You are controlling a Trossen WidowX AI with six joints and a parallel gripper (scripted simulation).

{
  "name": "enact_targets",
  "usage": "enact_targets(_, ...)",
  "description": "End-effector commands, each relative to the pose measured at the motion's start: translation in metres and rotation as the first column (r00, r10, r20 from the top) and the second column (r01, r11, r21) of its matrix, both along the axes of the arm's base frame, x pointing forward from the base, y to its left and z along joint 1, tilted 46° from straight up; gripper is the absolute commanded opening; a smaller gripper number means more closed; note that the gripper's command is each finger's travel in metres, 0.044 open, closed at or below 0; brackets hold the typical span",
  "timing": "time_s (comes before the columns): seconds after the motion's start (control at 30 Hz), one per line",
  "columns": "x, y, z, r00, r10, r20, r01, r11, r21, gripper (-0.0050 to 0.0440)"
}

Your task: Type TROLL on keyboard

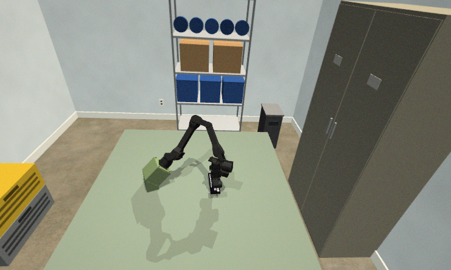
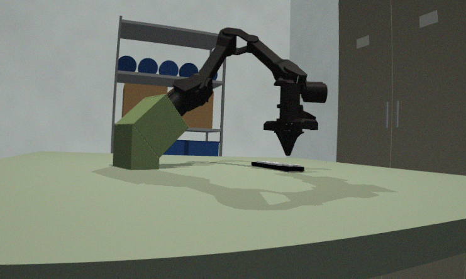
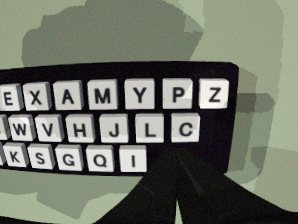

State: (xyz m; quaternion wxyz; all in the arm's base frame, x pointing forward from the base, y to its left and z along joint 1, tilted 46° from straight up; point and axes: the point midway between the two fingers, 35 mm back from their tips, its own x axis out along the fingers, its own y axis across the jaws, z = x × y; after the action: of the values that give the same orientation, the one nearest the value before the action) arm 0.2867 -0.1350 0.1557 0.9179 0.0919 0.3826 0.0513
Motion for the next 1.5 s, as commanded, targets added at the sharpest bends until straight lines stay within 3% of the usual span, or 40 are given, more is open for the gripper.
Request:
enact_targets(0.0, 0.001, -0.002, 0.001, 1.000, 0.002, 0.004, -0.002, 1.000, 0.003, 0.0000)
enact_targets(0.23, -0.019, 0.026, -0.013, 1.000, 0.002, 0.004, -0.002, 1.000, 0.003, 0.0000)
enact_targets(0.7, -0.020, 0.028, -0.013, 1.000, 0.003, 0.003, -0.003, 1.000, 0.002, 0.0000)
enact_targets(0.97, -0.022, 0.095, 0.001, 1.000, 0.003, 0.003, -0.003, 1.000, 0.002, 0.0000)
enact_targets(1.47, -0.019, 0.101, 0.005, 1.000, 0.003, 0.002, -0.003, 1.000, 0.002, 0.0000)
